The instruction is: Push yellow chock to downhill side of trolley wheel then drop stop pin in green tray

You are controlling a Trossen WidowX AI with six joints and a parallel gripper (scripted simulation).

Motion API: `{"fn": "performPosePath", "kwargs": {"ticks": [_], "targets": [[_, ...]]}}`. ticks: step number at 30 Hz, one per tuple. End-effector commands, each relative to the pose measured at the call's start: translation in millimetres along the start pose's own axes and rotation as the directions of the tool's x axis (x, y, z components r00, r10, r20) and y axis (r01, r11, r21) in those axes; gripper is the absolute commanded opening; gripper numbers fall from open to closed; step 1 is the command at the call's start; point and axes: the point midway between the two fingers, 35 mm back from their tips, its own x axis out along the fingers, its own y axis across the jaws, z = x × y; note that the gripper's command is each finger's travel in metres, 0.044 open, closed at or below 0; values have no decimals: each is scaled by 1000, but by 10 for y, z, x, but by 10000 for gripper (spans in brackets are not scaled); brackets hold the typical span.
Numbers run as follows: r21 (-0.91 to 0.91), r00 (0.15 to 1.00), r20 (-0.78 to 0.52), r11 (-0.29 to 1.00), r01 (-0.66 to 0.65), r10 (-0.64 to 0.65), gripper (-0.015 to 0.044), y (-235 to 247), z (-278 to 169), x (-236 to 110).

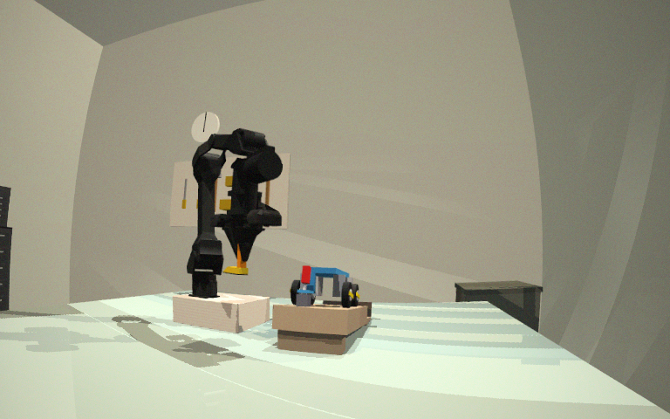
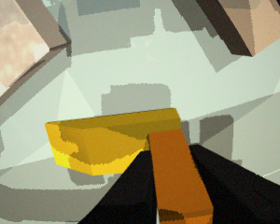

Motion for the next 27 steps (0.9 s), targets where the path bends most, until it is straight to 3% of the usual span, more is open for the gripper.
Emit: {"fn": "performPosePath", "kwargs": {"ticks": [1, 12, 27], "targets": [[-139, 1000, 6, 990, -2, 2, 0, 1, 7, 1], [-468, 1000, 7, 884, -1, 4, 0, 1, 6, 1], [-473, 1000, 9, 881, 0, 5, 0, 54, 235, 13]]}}
